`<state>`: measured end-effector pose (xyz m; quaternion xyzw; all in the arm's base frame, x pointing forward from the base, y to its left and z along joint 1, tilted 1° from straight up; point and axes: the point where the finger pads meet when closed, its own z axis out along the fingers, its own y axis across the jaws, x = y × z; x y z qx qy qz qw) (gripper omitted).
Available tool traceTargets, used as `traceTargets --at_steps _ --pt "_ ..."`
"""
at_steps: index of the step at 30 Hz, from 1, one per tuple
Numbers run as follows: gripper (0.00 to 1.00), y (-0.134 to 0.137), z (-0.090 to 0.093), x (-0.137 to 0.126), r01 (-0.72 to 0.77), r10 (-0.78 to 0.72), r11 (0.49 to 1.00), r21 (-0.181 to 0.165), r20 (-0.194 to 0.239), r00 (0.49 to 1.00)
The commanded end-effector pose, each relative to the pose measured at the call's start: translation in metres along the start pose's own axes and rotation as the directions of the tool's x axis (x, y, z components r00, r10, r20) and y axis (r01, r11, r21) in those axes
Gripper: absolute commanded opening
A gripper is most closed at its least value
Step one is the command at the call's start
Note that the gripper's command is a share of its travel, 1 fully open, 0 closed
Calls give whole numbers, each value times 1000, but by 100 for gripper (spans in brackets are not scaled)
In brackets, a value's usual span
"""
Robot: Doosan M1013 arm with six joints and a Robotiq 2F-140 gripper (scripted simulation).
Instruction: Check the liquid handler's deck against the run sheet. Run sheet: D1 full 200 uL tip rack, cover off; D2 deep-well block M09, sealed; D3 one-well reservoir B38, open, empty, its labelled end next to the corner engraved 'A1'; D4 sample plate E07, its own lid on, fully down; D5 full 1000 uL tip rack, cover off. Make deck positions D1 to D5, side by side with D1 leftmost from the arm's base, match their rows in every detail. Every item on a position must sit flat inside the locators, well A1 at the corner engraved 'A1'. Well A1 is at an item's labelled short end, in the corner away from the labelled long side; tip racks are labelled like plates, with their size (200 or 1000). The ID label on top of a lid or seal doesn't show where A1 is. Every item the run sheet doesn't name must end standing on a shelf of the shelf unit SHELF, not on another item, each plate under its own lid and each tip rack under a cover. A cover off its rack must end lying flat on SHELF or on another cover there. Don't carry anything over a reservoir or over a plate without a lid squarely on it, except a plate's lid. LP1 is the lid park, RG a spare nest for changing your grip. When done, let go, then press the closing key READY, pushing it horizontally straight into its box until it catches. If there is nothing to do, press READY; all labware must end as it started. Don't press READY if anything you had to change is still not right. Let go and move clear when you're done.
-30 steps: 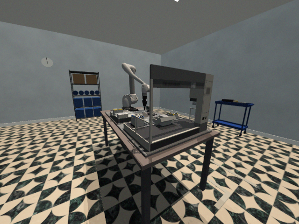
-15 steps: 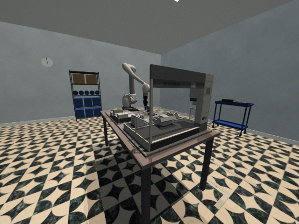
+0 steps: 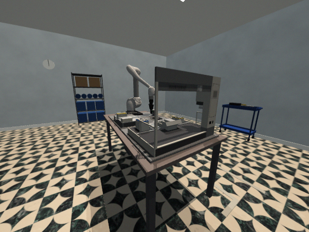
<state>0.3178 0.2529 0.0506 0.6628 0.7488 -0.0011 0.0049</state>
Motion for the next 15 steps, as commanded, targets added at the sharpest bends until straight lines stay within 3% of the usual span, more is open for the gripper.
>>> traceTargets --at_steps 1,15 --pt "10 0 0 1 0 0 1000 -1 -1 1000" --pt "10 0 0 6 0 0 1000 -1 -1 1000"
